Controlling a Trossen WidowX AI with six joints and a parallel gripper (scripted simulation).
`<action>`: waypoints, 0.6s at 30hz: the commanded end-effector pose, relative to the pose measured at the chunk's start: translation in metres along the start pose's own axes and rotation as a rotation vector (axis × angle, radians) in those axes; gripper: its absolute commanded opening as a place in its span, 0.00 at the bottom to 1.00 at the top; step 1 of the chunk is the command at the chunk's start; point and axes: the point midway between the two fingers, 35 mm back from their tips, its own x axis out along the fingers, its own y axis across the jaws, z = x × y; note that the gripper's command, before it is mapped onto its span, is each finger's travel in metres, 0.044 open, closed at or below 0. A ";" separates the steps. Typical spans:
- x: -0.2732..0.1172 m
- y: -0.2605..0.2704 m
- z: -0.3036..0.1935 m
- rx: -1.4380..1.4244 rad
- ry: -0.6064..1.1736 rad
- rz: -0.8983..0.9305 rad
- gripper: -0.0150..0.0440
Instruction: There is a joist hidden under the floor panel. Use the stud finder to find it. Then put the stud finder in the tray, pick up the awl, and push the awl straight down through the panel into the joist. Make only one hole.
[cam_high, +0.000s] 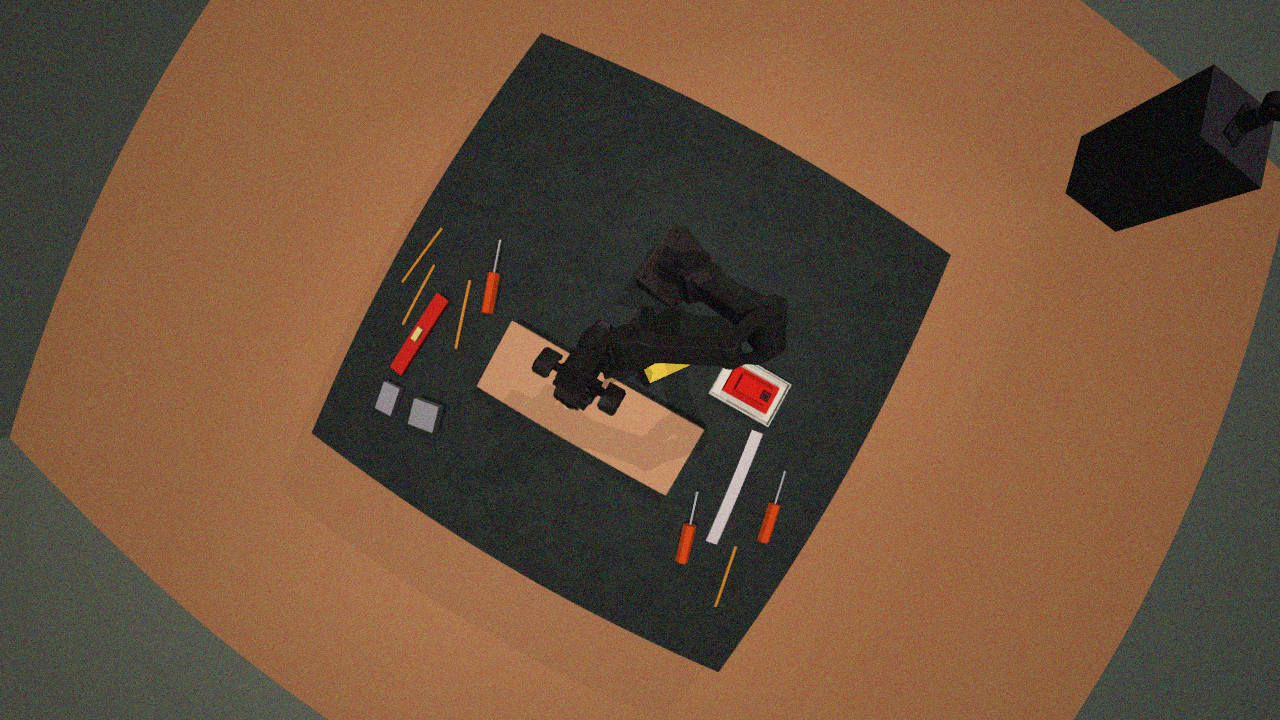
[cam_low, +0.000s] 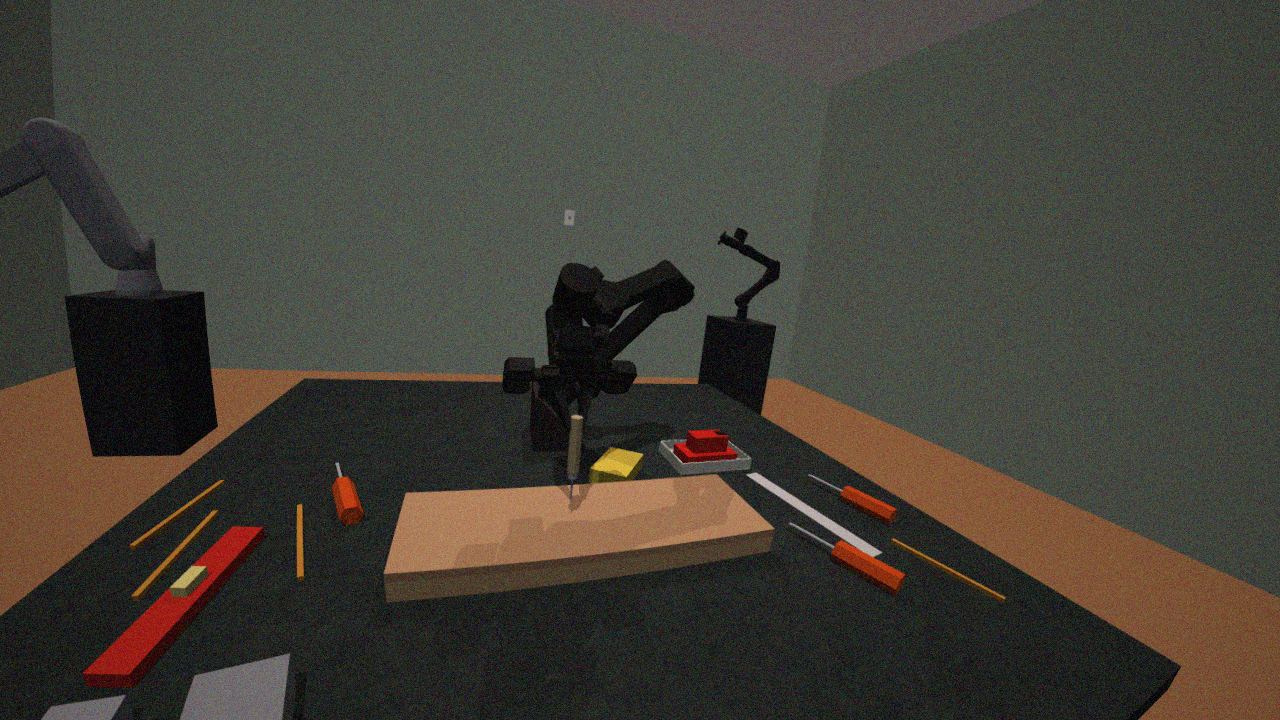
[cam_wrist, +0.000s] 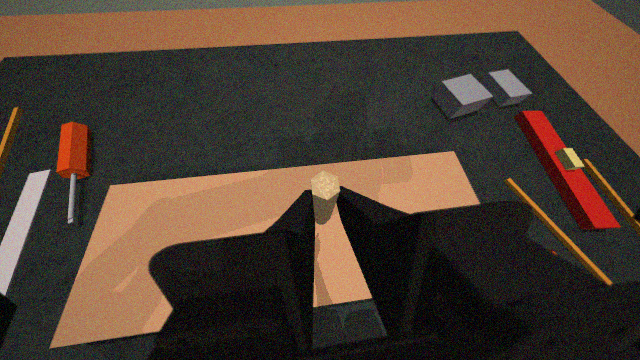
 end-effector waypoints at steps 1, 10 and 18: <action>0.002 -0.001 -0.004 0.009 0.002 -0.004 0.25; 0.008 -0.001 -0.011 0.009 0.002 -0.004 0.25; 0.017 -0.001 -0.020 0.009 0.002 -0.004 0.25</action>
